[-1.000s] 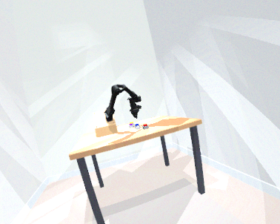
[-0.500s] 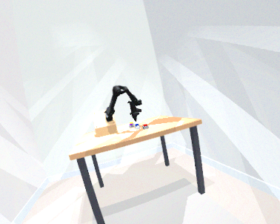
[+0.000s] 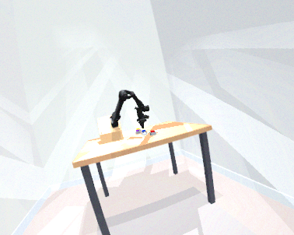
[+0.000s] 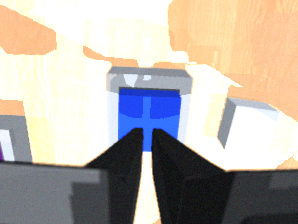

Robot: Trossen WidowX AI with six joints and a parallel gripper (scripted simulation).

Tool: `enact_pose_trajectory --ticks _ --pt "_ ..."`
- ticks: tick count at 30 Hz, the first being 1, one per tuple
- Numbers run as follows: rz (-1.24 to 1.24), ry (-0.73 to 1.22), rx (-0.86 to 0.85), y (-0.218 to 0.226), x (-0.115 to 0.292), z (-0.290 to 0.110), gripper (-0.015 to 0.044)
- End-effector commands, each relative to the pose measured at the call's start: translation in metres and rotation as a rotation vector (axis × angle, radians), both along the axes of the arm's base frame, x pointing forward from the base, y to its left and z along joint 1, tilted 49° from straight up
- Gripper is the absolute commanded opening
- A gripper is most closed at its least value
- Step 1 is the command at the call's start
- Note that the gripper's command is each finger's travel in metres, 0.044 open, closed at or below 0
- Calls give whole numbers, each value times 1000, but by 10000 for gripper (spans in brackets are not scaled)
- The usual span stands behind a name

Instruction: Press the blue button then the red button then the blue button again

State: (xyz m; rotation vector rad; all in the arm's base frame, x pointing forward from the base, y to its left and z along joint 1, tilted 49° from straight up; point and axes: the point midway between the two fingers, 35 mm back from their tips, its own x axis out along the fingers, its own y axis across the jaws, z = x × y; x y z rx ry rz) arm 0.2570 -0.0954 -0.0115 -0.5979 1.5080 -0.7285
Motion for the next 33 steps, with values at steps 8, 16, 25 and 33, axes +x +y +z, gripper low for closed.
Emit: enact_pose_trajectory --ticks 8,16,25,33 --pt "2 6 -5 -14 -2 -11 20" --pt "2 6 -7 -20 -3 -16 20" --pt "2 6 -7 -20 -3 -16 20" --pt "0 3 -2 -13 -2 -11 20"
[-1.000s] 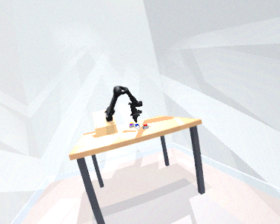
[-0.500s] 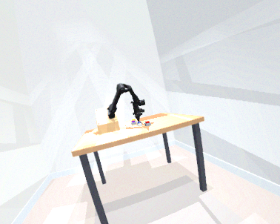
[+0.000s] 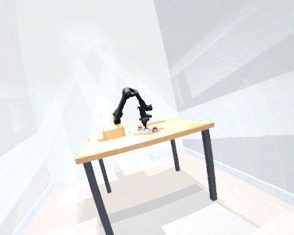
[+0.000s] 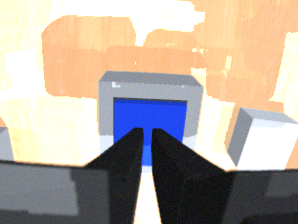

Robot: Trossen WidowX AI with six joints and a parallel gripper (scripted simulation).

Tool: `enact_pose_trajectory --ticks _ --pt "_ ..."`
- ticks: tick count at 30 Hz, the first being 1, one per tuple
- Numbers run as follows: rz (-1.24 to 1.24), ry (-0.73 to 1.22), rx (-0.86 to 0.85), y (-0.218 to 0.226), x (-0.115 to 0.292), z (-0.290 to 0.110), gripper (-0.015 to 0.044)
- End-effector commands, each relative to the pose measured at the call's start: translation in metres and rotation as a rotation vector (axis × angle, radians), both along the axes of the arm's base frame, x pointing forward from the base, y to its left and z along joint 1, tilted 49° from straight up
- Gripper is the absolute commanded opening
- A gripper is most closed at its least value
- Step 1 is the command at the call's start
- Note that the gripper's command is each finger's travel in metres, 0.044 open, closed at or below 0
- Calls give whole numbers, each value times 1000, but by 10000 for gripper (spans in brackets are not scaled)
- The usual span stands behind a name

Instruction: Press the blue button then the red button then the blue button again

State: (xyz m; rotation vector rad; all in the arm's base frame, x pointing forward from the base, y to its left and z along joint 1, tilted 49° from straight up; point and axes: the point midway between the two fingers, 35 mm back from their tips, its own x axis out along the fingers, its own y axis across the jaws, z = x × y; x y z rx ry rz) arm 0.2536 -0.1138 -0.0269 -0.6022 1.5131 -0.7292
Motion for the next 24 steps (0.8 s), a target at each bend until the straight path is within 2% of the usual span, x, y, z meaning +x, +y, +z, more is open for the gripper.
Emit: enact_pose_trajectory --ticks 1,8,14,20,24 --pt "1 -2 0 12 2 10 20" --pt "2 0 -2 27 3 24 20" --pt "2 0 0 71 8 63 20" --pt "3 0 5 65 14 71 20" --pt "6 -4 15 16 40 124 20"
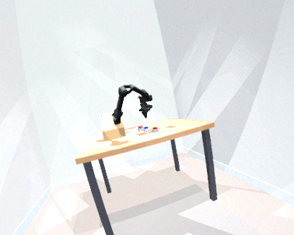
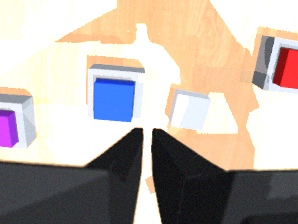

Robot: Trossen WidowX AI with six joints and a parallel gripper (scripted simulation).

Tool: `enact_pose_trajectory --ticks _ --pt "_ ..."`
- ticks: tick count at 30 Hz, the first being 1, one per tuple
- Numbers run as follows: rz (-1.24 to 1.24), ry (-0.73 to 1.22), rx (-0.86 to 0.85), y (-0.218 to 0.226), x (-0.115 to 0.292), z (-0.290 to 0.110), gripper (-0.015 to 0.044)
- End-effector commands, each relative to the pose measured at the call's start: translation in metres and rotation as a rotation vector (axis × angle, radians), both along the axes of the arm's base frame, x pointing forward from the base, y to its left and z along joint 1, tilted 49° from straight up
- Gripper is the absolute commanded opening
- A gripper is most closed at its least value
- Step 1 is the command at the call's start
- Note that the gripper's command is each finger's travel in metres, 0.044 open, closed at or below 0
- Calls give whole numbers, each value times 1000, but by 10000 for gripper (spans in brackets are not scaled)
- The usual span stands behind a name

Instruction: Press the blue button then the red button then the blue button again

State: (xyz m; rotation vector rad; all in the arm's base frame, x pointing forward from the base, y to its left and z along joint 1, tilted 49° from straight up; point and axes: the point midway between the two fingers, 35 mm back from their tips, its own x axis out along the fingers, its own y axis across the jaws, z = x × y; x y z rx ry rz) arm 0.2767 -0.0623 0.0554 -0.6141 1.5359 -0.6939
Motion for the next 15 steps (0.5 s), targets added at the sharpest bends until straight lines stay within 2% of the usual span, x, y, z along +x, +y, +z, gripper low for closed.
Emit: enact_pose_trajectory --ticks 1,4,6,12,15 --pt "-14 -31 -5 -44 19 51 20" --pt "-16 -31 -19 -77 21 88 20" --pt "-17 -30 -25 -87 20 99 20" --pt "-18 -30 -25 -89 20 97 20" --pt "-18 -31 -24 -116 19 73 20"
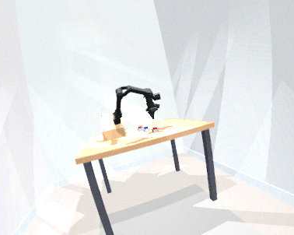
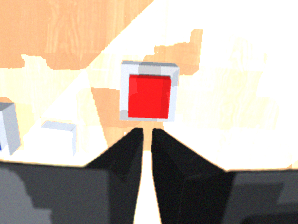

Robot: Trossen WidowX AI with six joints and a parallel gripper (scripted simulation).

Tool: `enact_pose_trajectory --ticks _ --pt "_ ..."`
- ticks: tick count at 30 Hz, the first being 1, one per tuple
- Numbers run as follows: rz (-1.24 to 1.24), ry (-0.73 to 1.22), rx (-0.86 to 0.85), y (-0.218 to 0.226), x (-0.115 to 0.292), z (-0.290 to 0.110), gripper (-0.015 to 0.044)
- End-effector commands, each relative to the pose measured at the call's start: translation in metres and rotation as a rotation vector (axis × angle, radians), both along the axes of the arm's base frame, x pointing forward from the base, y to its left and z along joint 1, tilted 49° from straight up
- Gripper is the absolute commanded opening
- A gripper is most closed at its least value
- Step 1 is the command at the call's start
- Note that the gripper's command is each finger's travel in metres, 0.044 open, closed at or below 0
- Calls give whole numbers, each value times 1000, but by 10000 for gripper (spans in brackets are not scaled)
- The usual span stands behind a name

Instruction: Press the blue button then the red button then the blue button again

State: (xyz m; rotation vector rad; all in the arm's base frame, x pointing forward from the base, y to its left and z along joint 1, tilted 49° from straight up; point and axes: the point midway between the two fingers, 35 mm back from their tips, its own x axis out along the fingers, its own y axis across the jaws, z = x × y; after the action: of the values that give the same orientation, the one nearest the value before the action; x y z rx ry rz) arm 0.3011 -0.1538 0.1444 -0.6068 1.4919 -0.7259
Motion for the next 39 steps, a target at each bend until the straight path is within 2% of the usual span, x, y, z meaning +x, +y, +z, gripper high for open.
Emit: enact_pose_trajectory --ticks 1,27,39 --pt "-11 13 -3 -34 -7 -24 20" --pt "-11 14 -7 -66 -11 -51 20" --pt "-11 14 -7 -66 -11 -51 20"
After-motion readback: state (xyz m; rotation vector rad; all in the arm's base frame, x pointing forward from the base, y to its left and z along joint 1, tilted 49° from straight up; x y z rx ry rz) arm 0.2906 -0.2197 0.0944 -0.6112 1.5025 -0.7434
